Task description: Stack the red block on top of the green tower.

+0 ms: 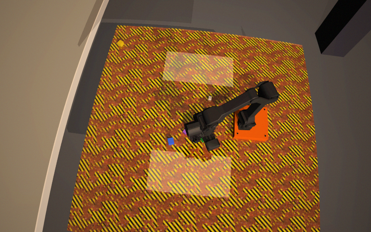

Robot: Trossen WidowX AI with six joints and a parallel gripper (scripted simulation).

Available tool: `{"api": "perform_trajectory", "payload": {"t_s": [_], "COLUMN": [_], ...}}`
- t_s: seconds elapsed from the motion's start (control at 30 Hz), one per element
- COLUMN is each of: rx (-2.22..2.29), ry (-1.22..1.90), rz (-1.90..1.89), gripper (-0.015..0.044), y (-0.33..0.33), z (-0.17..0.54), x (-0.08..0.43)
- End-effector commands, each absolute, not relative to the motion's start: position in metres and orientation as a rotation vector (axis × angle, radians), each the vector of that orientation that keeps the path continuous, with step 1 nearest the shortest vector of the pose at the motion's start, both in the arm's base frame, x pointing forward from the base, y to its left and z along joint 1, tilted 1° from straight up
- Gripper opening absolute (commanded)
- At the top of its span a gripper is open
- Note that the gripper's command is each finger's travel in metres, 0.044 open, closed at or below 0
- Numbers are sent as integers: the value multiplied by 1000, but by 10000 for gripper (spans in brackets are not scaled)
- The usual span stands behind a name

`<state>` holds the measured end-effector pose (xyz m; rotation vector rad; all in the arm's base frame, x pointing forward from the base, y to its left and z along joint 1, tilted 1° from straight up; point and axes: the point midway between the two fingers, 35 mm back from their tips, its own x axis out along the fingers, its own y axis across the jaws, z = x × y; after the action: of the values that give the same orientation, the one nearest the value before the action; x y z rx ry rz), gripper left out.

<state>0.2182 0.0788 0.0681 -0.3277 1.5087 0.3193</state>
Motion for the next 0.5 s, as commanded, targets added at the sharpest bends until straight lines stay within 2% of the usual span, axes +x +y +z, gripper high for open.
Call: {"api": "perform_trajectory", "payload": {"t_s": [0.0, 0.1, 0.47], "rx": [-322, -322, -328], "ry": [1511, 1511, 1511], "rz": [320, 320, 319], "gripper": [0, 0, 289], "y": [79, 79, 79], "z": [68, 74, 69], "x": [218, 217, 218]}}
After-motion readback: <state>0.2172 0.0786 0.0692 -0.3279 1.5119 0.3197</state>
